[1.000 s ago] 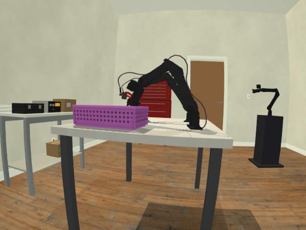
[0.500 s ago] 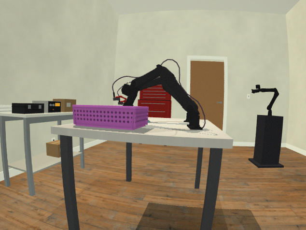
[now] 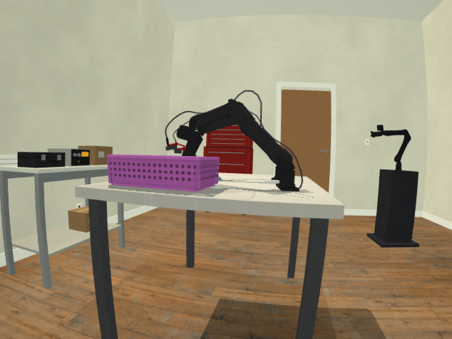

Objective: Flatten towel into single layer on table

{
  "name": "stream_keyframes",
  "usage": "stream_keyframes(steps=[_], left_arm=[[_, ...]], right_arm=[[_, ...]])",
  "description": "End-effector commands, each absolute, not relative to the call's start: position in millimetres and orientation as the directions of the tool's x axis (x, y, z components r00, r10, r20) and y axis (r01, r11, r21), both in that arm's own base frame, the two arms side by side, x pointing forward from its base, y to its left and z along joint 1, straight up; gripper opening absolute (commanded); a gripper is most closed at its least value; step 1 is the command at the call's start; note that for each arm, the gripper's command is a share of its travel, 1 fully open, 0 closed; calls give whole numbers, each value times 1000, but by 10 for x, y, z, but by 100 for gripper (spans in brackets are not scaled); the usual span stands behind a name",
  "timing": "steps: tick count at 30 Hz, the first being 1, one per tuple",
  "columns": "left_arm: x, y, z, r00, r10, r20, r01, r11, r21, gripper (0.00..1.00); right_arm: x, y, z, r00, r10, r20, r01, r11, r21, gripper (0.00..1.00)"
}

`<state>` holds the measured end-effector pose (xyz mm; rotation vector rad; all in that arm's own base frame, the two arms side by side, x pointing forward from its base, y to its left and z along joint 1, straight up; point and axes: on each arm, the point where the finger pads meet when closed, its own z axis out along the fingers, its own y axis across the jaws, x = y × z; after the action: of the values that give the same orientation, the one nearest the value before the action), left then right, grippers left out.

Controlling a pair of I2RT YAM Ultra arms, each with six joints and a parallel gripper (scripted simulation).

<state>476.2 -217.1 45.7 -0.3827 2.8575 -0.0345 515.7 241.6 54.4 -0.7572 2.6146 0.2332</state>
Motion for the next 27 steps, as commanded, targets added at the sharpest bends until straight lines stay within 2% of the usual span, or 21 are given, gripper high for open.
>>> stream_keyframes(steps=[1, 12, 13, 20, 21, 27], left_arm=[[4797, -2134, 754, -916, -288, -278, -278, 958, -74, 34], [4797, -2134, 754, -917, -286, -279, -276, 958, -74, 34], [4693, -2140, 620, -929, -281, -242, -275, 960, -61, 34], [4724, -2152, 486, -927, -279, -249, -272, 960, -64, 34], [4721, -2148, 246, -931, -274, -242, -273, 961, -38, 34], [4747, -2126, 37, -930, -272, -249, -271, 962, -37, 34]], right_arm=[[5178, 2431, 632, -763, -473, -441, -546, 837, 47, 34], [5178, 2431, 632, -763, -473, -441, -546, 837, 47, 34], [5151, 2528, 511, -764, -475, -436, -550, 833, 57, 34], [5122, 2475, 362, -774, -475, -419, -545, 836, 60, 34], [5161, 2379, 262, -774, -475, -418, -545, 837, 57, 34], [5152, 2357, 81, -775, -478, -413, -546, 836, 57, 34]])
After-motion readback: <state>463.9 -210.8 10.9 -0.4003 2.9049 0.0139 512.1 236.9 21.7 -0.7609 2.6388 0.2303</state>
